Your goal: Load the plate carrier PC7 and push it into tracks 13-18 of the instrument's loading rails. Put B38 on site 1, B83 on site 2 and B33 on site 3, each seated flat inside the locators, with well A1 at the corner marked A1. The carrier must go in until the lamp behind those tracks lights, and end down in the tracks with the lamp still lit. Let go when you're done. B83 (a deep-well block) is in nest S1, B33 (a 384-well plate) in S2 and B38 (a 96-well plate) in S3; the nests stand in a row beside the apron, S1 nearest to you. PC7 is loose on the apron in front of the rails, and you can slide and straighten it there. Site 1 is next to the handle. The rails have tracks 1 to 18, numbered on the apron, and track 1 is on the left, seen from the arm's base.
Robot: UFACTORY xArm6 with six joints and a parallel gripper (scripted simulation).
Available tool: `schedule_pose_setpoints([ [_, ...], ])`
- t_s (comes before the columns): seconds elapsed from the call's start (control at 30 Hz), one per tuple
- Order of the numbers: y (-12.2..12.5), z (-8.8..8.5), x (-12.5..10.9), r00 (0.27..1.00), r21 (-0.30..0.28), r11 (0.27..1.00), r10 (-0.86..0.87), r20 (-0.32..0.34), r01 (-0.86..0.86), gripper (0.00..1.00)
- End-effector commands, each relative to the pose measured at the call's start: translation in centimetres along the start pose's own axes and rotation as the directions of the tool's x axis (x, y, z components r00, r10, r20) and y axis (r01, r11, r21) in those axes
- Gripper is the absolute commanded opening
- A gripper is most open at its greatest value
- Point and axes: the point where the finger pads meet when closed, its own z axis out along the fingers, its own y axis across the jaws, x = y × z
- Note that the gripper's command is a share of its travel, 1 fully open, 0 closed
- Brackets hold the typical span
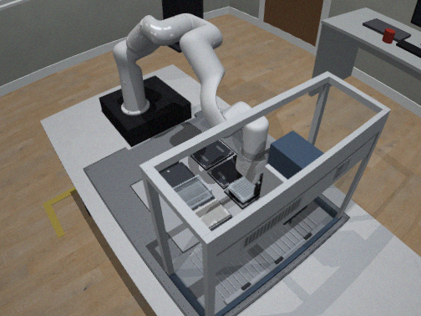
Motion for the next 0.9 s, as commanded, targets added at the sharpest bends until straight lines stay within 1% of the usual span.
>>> schedule_pose_setpoints([
  [0.0,0.2,-0.6,0.0,1.000,-0.006,1.000,0.000,-0.001,0.000,0.00],
  [0.23,0.2,-1.0,0.0,1.000,-0.006,1.000,0.000,-0.001,0.000,0.00],
  [0.53,0.2,-1.0,0.0,1.000,-0.006,1.000,0.000,-0.001,0.000,0.00],
  [0.87,0.2,-2.5,0.0,1.000,-0.006,1.000,0.000,-0.001,0.000,0.00],
])
